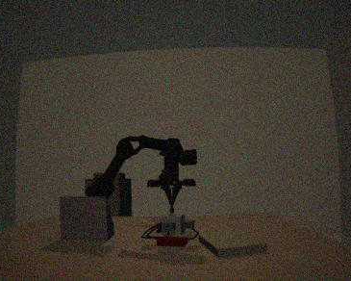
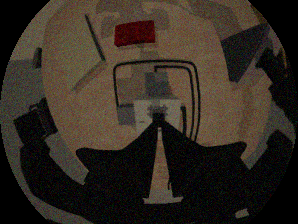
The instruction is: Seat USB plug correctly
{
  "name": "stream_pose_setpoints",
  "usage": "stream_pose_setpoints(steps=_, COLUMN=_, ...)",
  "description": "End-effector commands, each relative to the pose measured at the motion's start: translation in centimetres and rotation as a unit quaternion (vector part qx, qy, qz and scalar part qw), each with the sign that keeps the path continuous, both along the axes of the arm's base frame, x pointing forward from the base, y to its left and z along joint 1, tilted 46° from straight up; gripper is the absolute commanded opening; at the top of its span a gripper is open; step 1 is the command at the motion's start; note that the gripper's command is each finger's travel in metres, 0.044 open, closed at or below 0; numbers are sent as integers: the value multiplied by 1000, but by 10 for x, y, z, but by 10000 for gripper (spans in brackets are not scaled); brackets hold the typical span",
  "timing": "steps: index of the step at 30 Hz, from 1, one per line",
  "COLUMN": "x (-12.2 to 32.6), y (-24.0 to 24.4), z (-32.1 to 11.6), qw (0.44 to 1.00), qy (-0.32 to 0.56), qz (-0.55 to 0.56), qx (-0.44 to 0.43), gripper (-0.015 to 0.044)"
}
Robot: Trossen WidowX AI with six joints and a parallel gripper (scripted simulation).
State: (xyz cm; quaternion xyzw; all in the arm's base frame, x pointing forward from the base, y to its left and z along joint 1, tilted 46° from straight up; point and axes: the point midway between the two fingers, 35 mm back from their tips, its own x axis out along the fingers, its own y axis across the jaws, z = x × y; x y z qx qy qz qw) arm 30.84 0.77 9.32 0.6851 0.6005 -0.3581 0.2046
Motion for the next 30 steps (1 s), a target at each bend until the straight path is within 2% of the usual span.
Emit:
stream_pose_setpoints(steps=1, x=0, y=0, z=-1, qw=1000, qy=1, qz=0, qx=-2, gripper=0)
stream_pose_setpoints(steps=30, x=0, y=3, z=-3, qw=1000, qy=1, qz=0, qx=-2, gripper=0)
